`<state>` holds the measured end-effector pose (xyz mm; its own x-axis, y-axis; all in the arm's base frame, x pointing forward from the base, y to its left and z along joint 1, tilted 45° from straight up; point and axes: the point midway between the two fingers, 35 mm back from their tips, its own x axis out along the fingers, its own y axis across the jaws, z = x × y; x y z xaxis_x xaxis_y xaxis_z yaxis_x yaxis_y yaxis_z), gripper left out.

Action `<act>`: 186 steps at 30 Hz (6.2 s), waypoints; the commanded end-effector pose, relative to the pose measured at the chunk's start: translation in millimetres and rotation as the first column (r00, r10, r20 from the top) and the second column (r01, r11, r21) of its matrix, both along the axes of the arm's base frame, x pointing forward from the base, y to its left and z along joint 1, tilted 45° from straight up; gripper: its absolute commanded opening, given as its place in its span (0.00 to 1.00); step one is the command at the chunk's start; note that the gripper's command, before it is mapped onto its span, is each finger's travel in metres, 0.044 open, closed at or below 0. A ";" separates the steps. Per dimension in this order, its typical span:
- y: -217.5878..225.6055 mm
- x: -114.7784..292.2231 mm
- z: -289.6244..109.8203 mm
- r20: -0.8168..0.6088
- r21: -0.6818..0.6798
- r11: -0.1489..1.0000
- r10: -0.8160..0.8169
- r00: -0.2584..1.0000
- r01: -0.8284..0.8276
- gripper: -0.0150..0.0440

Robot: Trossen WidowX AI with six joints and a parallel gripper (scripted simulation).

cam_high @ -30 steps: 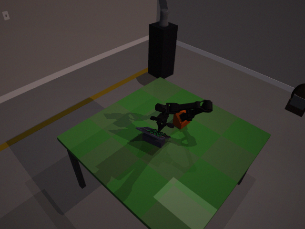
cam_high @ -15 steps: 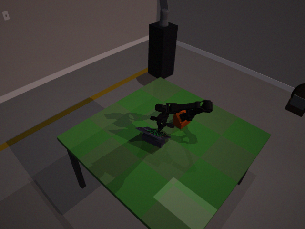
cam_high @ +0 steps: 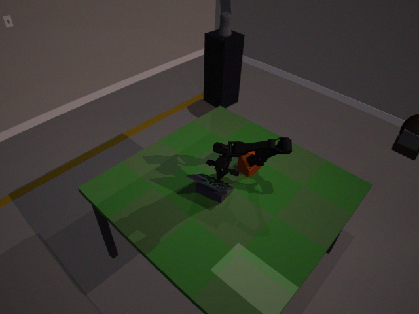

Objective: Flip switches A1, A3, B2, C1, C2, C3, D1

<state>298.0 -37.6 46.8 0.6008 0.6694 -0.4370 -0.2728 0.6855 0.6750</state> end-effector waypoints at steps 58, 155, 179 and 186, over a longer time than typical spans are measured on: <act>6.3 -38.8 19.2 -0.043 -0.015 0.999 0.031 0.999 -0.032 0.25; -16.3 -59.2 33.9 -0.027 -0.009 1.000 0.015 1.000 -0.015 0.25; -7.3 -46.1 -12.8 -0.007 -0.003 1.000 -0.003 1.000 0.003 0.25; -0.8 -40.8 -16.5 -0.006 -0.001 1.000 -0.003 1.000 0.003 0.25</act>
